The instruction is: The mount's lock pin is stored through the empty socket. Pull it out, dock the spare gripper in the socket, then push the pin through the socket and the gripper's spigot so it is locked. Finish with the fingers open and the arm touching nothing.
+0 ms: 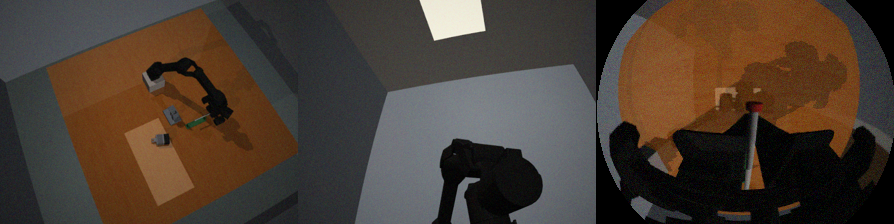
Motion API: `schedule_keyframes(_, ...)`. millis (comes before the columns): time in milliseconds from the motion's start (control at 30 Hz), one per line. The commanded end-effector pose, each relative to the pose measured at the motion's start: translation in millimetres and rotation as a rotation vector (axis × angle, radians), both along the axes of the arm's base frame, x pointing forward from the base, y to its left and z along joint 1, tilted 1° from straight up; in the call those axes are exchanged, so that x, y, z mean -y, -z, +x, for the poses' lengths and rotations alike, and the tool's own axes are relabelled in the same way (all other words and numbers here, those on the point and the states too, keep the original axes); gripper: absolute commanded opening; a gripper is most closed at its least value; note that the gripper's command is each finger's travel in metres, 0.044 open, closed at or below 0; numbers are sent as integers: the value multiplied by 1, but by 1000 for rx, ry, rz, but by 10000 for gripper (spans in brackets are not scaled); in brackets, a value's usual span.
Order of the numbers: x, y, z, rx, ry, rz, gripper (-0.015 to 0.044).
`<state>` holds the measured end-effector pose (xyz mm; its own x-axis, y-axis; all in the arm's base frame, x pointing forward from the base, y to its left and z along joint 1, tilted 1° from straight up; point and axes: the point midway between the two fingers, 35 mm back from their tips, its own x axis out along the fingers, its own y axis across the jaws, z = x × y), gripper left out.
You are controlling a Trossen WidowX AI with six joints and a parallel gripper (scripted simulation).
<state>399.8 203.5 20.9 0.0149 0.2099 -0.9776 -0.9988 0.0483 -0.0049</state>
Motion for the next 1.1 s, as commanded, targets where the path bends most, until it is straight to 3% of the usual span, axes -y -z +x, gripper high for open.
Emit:
schedule_keyframes(0,0,8,-1,-3,4,-1,0)
schedule_keyframes(1067,-1,34,-1,20,5,9,0)
